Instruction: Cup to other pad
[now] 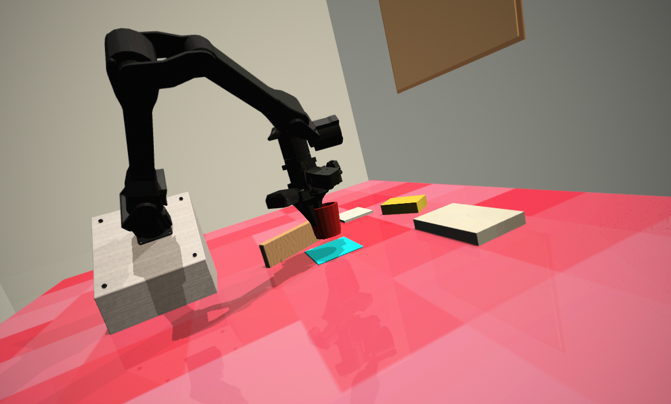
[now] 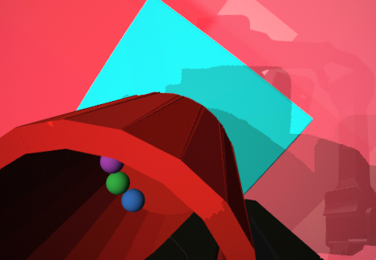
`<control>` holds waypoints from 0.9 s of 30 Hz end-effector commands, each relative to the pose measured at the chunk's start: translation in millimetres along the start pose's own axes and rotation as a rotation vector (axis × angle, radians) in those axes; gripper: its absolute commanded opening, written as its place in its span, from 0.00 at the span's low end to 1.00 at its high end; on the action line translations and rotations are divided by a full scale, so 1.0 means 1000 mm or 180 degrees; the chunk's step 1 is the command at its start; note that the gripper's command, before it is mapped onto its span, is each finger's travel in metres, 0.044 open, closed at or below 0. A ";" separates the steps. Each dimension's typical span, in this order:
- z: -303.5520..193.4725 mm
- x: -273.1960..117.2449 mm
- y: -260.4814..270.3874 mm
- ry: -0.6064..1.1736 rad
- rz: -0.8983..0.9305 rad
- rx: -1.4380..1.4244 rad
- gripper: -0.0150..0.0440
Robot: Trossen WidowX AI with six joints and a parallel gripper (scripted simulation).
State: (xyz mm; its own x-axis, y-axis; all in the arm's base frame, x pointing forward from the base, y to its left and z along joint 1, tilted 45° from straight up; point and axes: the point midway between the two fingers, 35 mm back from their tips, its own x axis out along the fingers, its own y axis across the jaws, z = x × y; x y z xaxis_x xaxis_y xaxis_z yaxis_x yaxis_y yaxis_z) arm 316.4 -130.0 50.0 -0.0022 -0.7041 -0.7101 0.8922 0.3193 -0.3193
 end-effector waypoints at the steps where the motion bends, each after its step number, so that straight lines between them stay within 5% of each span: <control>1: -0.001 0.010 -0.002 -0.0001 -0.0033 -0.0035 0.25; 27: 0.000 0.028 -0.003 -0.0010 -0.0021 -0.0006 0.25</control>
State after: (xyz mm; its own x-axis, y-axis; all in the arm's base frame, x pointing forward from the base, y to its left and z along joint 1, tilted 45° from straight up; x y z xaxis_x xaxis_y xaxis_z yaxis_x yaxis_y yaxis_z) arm 313.3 -150.3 30.8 -0.0076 -0.7080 -0.7062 0.8907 0.3162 -0.3265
